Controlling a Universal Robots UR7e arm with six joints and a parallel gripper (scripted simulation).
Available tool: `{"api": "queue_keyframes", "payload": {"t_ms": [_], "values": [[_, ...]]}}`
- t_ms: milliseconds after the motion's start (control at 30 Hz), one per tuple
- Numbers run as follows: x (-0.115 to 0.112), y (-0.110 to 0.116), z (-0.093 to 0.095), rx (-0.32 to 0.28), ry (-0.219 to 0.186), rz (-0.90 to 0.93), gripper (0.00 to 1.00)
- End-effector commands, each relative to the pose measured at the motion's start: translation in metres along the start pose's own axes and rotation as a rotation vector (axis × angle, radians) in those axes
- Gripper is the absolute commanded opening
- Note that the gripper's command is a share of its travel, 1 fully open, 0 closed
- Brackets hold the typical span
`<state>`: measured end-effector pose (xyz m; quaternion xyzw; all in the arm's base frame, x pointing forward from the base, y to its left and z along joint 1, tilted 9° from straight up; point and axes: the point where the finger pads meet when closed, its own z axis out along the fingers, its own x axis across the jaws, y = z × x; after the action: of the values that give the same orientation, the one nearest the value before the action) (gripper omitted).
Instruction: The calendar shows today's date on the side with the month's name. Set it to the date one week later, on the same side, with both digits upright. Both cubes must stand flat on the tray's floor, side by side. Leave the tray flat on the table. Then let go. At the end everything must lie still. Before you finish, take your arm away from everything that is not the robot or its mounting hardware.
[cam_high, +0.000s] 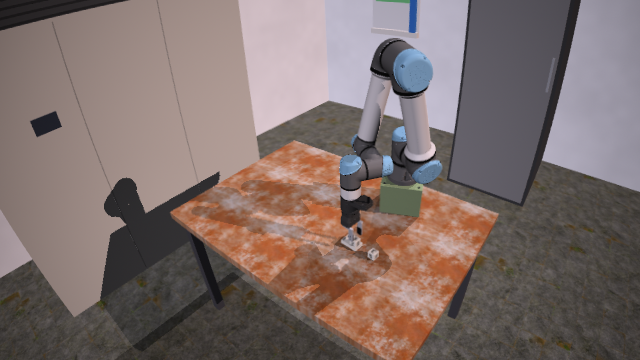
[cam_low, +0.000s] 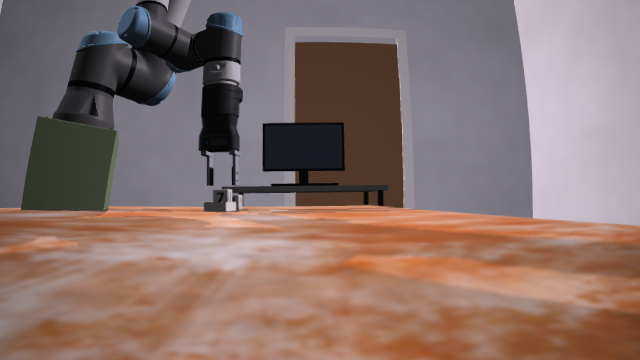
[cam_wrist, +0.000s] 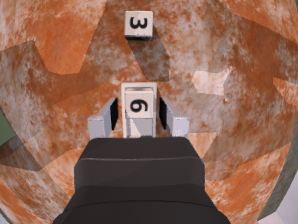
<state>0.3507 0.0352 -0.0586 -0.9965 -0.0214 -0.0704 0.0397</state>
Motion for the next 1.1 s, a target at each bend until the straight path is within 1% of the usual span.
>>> {"api": "queue_keyframes", "payload": {"t_ms": [0,433,667,1067], "values": [[0.000,0.000,0.000,0.000,0.001,0.000,0.90],[0.000,0.000,0.002,0.000,0.001,0.000,0.90],[0.000,0.000,0.008,0.000,0.001,0.000,0.90],[0.000,0.000,0.027,0.000,0.001,0.000,0.90]]}}
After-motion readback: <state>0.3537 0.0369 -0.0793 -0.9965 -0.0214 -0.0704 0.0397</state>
